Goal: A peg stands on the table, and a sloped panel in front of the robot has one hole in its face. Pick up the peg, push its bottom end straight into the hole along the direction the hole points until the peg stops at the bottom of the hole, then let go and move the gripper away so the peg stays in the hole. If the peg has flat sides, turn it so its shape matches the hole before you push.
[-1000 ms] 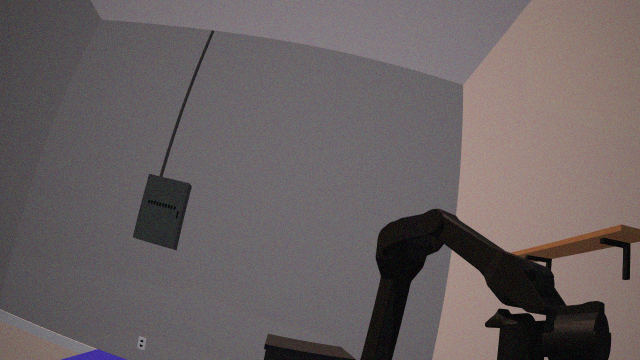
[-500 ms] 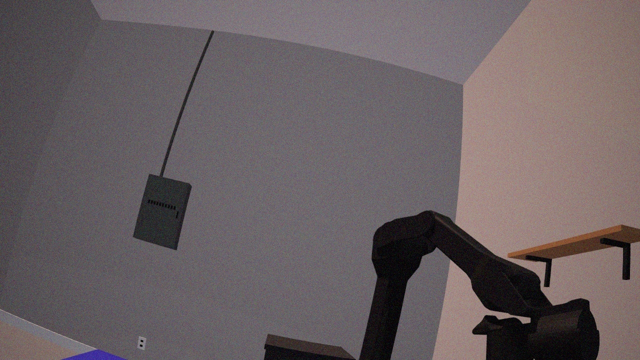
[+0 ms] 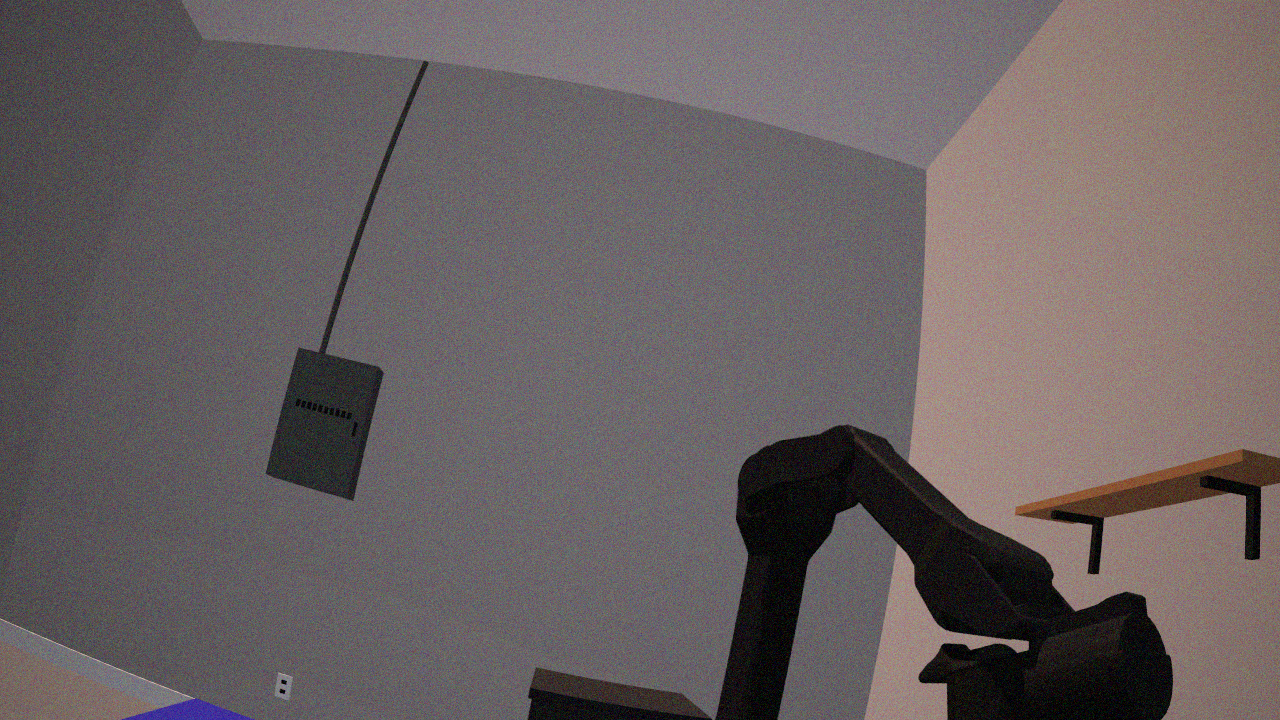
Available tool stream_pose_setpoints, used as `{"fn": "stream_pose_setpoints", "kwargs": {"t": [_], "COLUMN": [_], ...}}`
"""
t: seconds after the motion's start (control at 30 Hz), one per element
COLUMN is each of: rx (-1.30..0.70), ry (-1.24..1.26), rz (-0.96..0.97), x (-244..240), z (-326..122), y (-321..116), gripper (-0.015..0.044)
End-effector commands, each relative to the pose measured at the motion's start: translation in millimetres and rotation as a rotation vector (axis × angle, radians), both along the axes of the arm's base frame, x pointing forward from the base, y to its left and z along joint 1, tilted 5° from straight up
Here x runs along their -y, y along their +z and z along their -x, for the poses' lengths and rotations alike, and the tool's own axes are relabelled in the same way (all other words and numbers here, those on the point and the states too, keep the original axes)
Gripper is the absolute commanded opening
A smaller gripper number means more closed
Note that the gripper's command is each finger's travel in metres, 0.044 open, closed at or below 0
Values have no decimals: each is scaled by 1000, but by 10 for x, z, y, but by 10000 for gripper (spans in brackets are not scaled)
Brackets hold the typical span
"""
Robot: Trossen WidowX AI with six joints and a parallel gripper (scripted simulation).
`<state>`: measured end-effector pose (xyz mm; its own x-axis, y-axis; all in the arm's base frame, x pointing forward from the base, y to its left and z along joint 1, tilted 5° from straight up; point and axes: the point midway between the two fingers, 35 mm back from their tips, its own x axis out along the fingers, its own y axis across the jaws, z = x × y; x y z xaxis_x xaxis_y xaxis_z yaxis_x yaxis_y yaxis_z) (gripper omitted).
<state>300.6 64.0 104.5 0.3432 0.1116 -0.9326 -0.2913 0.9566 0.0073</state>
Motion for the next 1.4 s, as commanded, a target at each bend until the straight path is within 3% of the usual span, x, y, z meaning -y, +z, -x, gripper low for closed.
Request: {"fn": "stream_pose_setpoints", "kwargs": {"t": [0.0, 1.37], "rx": [29, 249], "ry": [-19, -152], "rz": [-16, -76], "x": [33, 382], "z": [-17, -132], "y": [4, -29], "gripper": [0, 0]}}
